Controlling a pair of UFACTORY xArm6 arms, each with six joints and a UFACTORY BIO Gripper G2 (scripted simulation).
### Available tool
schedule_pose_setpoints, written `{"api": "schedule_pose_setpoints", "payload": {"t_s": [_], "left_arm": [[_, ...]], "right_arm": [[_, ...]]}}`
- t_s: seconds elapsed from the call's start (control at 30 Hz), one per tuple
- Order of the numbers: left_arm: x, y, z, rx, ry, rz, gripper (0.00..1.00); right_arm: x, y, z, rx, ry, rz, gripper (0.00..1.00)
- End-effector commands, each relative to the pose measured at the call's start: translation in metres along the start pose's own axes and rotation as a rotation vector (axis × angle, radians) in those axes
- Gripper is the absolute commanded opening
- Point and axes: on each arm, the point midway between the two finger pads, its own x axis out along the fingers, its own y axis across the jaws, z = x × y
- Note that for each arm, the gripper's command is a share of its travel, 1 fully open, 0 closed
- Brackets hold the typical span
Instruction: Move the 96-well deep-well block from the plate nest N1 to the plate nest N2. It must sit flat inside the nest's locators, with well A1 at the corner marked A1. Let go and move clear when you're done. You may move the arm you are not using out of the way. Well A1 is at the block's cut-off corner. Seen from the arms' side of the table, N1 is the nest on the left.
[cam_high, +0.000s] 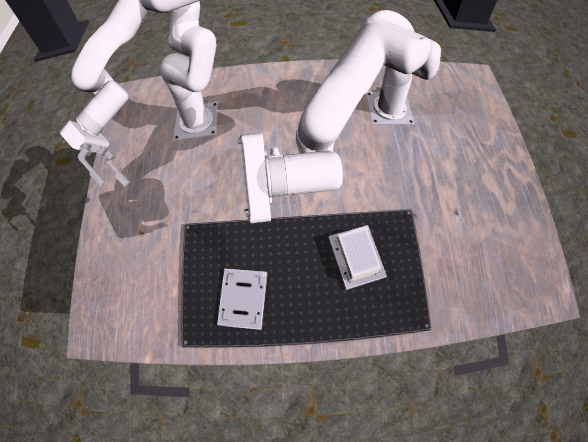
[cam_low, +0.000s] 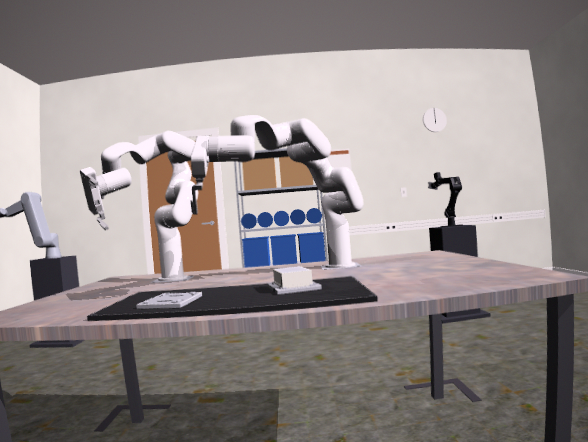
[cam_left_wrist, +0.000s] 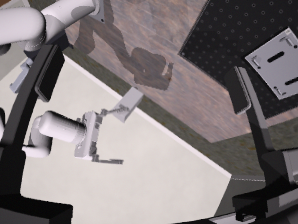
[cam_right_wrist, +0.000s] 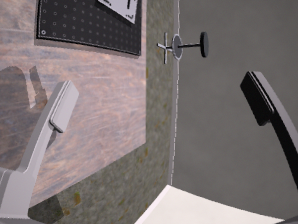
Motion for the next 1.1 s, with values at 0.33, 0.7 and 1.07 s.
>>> {"api": "schedule_pose_setpoints", "payload": {"t_s": [0.33, 0.7, 1.07], "left_arm": [[-0.028, 0.015, 0.027, -0.138, 0.021, -0.066, 1.00], [-0.050, 0.029, 0.061, -0.275, 0.042, -0.129, 1.00], [-0.072, 0.051, 0.112, -0.452, 0.077, -0.211, 1.00]], "right_arm": [[-0.001, -0.002, 0.000, -0.003, 0.001, -0.001, 1.00], [-0.001, -0.002, 0.000, -0.003, 0.001, -0.001, 1.00], [-0.001, -0.002, 0.000, -0.003, 0.001, -0.001, 1.00]]}}
